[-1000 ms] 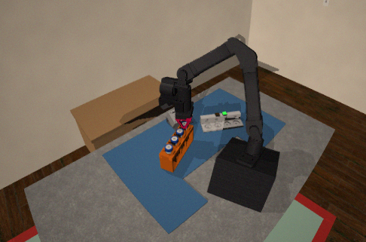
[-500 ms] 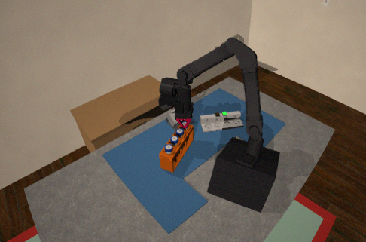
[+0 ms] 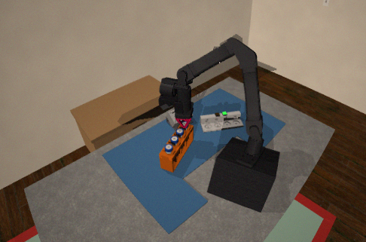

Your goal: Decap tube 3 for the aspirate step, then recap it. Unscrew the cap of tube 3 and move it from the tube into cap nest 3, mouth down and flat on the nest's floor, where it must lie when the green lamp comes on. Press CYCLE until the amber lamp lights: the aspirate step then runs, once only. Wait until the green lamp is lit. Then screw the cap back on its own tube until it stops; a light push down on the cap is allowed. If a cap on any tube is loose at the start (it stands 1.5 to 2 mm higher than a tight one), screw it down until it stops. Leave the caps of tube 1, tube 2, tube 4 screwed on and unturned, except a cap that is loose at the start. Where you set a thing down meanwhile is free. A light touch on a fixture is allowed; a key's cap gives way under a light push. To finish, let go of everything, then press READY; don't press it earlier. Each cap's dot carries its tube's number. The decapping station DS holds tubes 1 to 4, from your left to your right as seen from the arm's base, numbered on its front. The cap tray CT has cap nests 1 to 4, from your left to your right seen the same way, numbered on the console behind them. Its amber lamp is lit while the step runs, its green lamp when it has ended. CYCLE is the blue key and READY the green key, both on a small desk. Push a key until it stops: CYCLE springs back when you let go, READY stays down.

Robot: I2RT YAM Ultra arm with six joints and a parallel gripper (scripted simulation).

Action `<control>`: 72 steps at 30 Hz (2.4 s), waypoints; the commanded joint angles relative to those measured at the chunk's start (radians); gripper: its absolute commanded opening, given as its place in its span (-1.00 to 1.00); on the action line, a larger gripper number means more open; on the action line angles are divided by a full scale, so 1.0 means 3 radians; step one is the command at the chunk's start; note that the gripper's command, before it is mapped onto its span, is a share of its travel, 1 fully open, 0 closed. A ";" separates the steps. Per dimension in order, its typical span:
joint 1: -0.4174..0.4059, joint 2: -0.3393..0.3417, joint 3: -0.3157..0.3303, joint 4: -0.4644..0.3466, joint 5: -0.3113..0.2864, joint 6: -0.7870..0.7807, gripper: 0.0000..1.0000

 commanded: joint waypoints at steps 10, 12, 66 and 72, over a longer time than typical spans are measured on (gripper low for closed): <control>0.0008 -0.0017 0.0008 0.0020 0.0000 0.0715 -1.00; 0.0008 -0.0017 0.0008 0.0020 0.0000 0.0849 -1.00; 0.0008 -0.0017 0.0008 0.0020 0.0000 0.1545 -0.02; 0.0008 -0.0017 0.0008 0.0020 0.0000 0.1545 -0.02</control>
